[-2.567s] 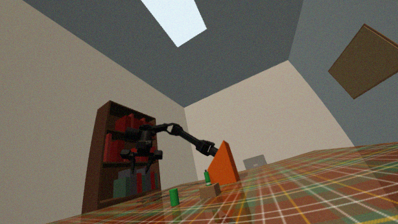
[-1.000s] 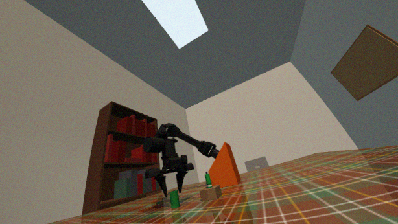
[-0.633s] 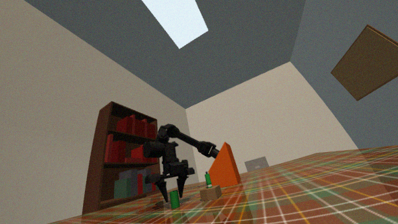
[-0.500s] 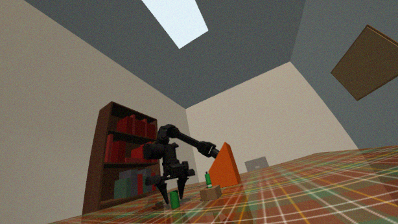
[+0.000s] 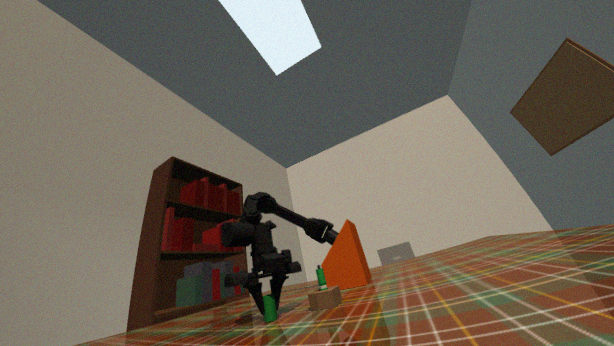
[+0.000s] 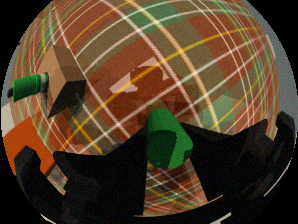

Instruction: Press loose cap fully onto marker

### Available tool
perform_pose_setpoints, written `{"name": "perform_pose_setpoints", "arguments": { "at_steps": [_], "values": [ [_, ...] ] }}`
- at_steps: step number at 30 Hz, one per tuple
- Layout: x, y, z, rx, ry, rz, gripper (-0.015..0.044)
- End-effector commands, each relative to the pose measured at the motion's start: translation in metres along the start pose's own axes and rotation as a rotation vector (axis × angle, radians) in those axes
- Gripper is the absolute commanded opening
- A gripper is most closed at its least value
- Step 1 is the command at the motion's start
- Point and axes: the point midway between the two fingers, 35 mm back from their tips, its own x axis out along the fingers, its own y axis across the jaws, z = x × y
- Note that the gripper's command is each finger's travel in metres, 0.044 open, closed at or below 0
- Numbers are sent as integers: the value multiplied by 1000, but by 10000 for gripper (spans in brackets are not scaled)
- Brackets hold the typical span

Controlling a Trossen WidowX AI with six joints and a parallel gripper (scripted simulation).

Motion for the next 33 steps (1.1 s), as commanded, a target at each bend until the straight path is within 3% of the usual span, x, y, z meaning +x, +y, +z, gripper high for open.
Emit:
{"name": "perform_pose_setpoints", "arguments": {
  "at_steps": [1, 21, 33],
  "values": [
    [-7, 0, 1, -1, -5, 0, 0],
    [-60, 0, 0, -1, -6, 1, 0],
    [-78, 33, 31, -3, -23, 9, 0]
  ]
}}
